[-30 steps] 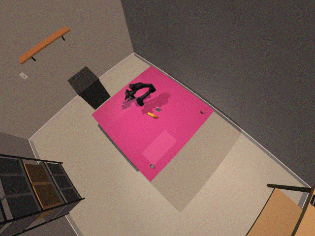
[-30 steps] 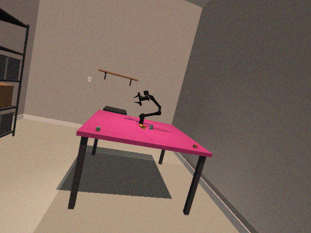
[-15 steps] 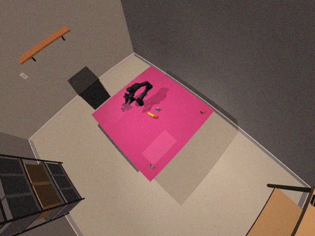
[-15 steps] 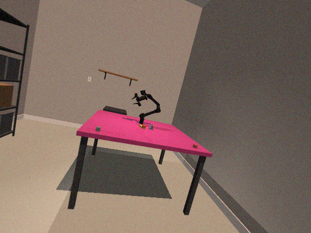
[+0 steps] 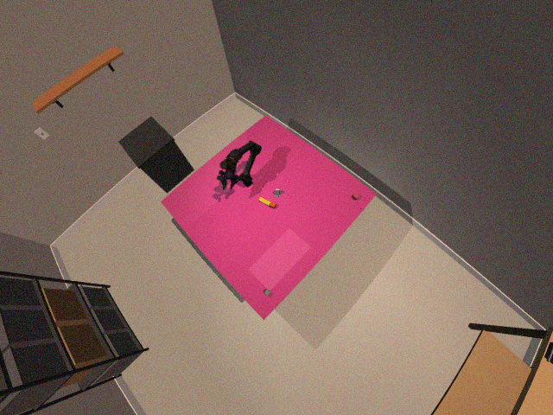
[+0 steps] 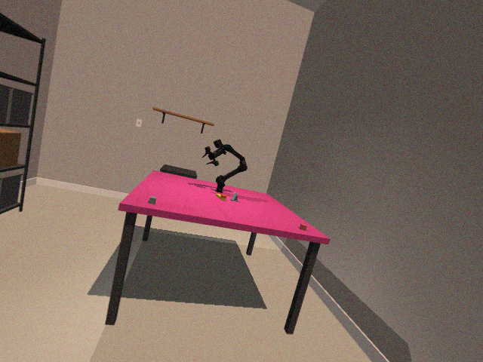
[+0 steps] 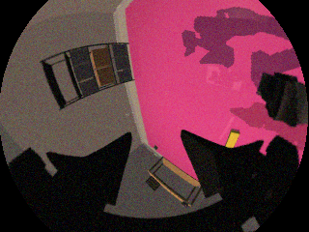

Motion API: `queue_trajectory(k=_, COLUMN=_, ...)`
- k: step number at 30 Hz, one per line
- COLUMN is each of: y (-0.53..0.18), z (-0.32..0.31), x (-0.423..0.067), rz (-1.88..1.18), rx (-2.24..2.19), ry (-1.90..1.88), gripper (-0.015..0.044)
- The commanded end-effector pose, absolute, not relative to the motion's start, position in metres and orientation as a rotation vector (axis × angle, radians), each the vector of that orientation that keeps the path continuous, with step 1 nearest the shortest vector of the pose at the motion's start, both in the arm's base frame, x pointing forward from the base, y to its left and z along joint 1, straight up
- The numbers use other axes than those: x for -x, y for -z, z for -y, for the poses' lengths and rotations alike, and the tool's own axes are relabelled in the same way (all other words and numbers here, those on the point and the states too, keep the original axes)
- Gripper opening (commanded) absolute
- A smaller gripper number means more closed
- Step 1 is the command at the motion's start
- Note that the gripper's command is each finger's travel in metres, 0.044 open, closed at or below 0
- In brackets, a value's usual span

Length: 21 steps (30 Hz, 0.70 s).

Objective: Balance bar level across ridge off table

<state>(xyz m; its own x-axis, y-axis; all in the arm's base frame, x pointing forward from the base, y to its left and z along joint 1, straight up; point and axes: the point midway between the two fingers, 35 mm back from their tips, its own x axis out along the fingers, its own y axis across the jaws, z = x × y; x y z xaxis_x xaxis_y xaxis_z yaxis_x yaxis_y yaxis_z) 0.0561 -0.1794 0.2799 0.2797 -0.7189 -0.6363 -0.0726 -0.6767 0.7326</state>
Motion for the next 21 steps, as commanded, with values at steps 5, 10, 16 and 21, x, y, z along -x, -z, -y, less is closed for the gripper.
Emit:
queue_trajectory(k=5, y=-0.269, z=0.181, x=-0.077, rz=0.619, rx=-2.078, ry=1.432, gripper=0.0315)
queue_trajectory(k=10, y=-0.261, z=0.180, x=-0.092, rz=0.555, rx=-2.141, ry=1.441, gripper=0.0315)
queue_trajectory(k=16, y=-0.251, z=0.178, x=-0.109, rz=0.476, rx=-2.208, ry=1.461, gripper=0.0315)
queue_trajectory(k=21, y=-0.243, z=0.174, x=-0.124, rz=0.409, rx=-2.255, ry=1.484, gripper=0.0315)
